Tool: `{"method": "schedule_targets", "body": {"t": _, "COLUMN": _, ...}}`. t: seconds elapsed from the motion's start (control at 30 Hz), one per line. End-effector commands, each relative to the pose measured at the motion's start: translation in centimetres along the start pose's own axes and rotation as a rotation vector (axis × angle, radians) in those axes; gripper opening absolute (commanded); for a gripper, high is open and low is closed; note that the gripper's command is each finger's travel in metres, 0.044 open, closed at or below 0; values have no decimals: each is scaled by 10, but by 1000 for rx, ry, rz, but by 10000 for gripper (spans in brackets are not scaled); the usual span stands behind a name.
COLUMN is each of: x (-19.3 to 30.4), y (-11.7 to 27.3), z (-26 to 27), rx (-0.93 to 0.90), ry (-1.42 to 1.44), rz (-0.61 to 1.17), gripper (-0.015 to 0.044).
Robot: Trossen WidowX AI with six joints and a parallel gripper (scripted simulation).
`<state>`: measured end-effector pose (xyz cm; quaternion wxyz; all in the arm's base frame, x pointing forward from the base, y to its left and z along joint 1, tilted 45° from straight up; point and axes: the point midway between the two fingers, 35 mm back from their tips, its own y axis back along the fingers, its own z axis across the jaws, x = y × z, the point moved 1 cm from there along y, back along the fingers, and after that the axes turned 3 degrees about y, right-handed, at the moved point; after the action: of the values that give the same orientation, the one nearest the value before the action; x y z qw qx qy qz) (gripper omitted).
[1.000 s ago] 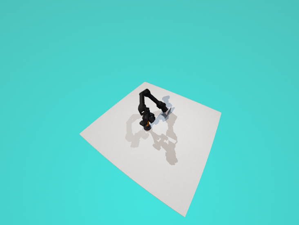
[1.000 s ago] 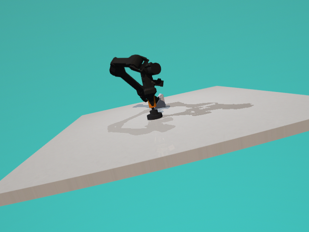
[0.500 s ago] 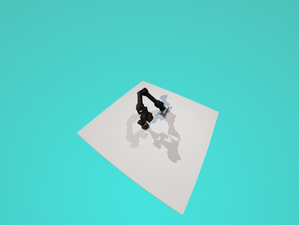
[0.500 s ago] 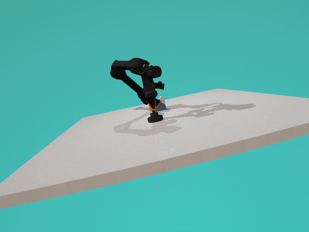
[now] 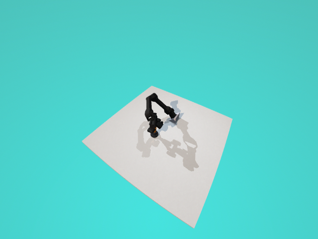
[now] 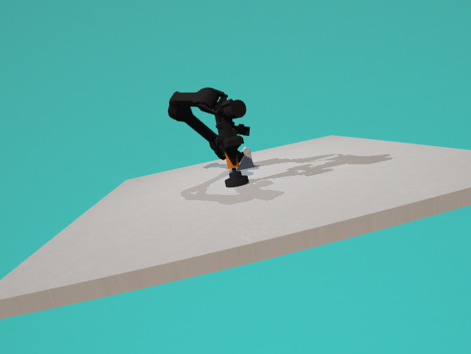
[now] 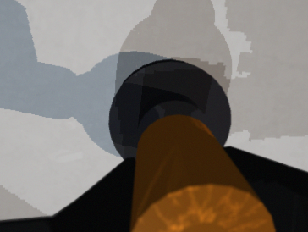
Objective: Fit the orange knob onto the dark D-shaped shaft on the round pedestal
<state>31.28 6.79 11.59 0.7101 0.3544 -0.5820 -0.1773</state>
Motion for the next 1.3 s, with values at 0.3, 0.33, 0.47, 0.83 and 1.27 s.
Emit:
{"method": "schedule_targets", "body": {"t": 0.3, "x": 2, "y": -3, "z": 2, "rx": 4, "ry": 35, "rz": 2, "gripper": 0}}
{"method": "schedule_targets", "body": {"t": 0.33, "x": 2, "y": -4, "z": 2, "rx": 4, "ry": 35, "rz": 2, "gripper": 0}}
{"method": "schedule_targets", "body": {"t": 0.47, "x": 1, "y": -4, "z": 1, "rx": 4, "ry": 35, "rz": 2, "gripper": 0}}
{"method": "schedule_targets", "body": {"t": 0.83, "x": -1, "y": 1, "z": -1, "rx": 4, "ry": 35, "rz": 2, "gripper": 0}}
{"method": "schedule_targets", "body": {"t": 1.27, "x": -1, "y": 0, "z": -6, "rx": 4, "ry": 245, "rz": 2, "gripper": 0}}
